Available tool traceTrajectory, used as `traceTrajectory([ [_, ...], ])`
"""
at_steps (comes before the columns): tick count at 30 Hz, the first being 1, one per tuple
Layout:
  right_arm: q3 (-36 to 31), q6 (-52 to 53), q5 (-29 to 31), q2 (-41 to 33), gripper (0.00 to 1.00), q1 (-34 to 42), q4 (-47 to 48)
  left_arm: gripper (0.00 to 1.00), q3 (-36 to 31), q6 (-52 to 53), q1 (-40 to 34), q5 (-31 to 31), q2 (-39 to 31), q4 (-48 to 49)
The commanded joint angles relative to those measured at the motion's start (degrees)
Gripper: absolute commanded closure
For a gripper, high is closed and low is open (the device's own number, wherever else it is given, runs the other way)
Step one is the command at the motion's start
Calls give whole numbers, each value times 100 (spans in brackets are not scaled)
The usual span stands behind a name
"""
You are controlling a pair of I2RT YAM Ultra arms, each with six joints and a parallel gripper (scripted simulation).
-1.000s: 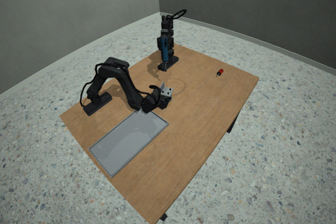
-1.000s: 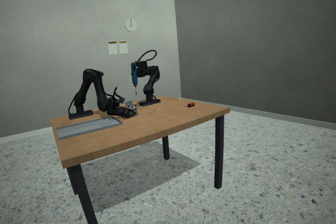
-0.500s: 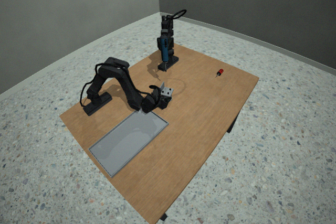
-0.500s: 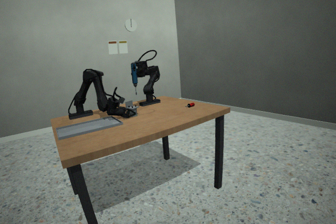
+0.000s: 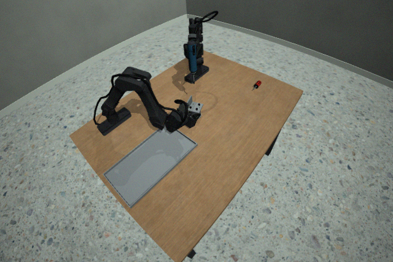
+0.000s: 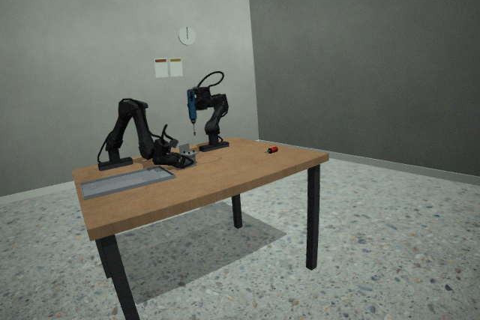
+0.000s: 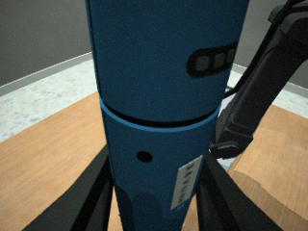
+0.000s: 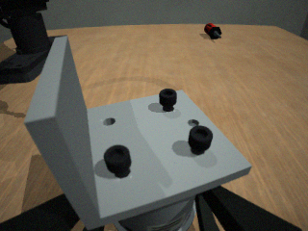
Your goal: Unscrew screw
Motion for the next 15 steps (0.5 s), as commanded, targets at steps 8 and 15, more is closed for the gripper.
traceTrajectory([
  [8,-11,41,-72,-190,41,-45,19,58,383,-137,175,-66,152,285],
  [15,-11,41,-72,-190,41,-45,19,58,525,-450,657,-57,461,-502],
])
